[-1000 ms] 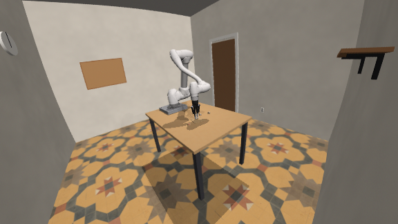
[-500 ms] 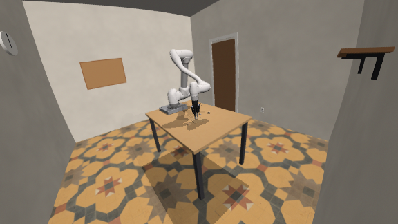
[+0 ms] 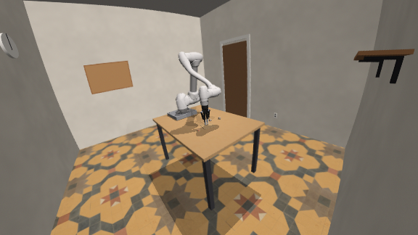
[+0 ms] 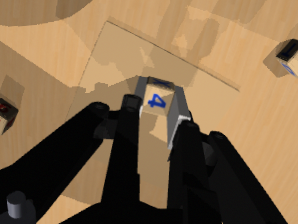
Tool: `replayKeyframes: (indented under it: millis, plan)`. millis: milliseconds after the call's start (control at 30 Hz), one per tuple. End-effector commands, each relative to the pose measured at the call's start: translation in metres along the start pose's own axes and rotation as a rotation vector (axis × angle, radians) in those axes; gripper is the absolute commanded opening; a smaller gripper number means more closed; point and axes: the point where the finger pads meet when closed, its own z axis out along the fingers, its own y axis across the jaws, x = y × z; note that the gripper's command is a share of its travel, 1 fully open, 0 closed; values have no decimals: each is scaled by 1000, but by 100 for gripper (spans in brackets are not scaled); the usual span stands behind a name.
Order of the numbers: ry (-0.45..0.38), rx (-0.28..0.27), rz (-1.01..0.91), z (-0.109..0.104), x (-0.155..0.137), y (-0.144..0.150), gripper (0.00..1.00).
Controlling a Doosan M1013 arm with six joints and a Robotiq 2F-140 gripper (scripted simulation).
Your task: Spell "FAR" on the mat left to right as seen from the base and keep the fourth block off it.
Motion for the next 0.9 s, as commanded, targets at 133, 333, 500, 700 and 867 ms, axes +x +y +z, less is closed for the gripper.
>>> replayKeyframes:
  millis: [133,333,500,700,867]
  plan:
    - [6,2,3,2,3,-2,13]
    - [6,2,3,-27,3,-2,13]
    - [6,2,3,-50,3,-2,13]
    - [6,2,3,-88,3,-2,13]
    - [6,2,3,-95,3,-2,13]
